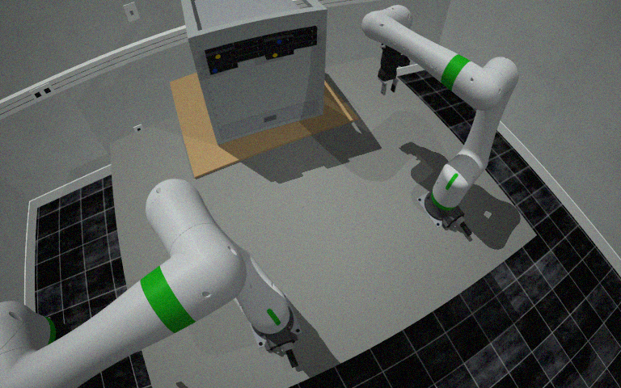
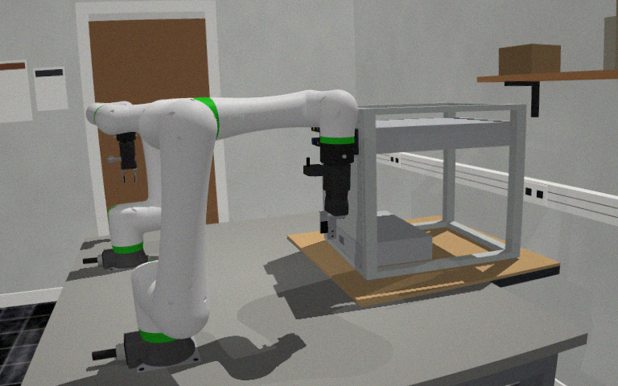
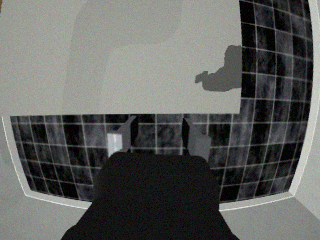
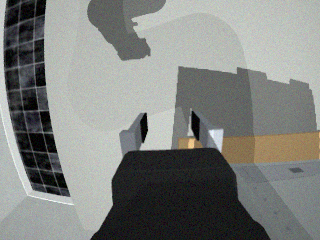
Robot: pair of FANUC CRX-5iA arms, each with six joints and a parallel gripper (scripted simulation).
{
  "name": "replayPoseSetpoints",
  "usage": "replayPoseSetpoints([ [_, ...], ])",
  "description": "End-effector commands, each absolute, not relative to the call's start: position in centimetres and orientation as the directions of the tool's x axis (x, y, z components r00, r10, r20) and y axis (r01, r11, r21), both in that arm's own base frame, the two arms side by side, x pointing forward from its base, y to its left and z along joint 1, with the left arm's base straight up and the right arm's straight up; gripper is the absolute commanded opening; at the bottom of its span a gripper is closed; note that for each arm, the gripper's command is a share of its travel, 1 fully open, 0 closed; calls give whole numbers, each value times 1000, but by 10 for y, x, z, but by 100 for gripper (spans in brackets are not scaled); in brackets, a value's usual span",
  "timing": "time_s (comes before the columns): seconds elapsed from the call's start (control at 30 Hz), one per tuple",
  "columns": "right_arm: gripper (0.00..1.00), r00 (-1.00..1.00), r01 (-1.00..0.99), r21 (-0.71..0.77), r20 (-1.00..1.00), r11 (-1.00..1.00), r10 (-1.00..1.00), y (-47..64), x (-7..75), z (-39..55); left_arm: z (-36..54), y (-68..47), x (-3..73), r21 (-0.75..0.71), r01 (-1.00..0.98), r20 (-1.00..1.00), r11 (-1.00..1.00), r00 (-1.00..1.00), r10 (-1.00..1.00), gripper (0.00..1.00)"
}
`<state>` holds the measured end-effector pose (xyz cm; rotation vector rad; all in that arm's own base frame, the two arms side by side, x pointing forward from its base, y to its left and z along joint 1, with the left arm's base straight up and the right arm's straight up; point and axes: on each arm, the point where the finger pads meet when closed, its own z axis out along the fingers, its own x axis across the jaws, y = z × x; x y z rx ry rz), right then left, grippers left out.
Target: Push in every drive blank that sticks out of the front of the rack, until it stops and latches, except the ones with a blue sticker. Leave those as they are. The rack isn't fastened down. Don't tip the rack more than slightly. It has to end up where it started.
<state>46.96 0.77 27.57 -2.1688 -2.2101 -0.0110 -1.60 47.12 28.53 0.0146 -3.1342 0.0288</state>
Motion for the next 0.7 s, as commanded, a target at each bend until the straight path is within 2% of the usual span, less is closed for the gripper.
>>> replayPoseSetpoints([
  [0.0,100,-10,1000,-13,19,10,1000,4,472,283,288,473,-24,-7,-40,3,999,-999,-40,100],
  [0.67,100,6,1000,8,5,-6,1000,2,476,291,290,474,-29,0,-62,0,998,-998,-62,100],
])
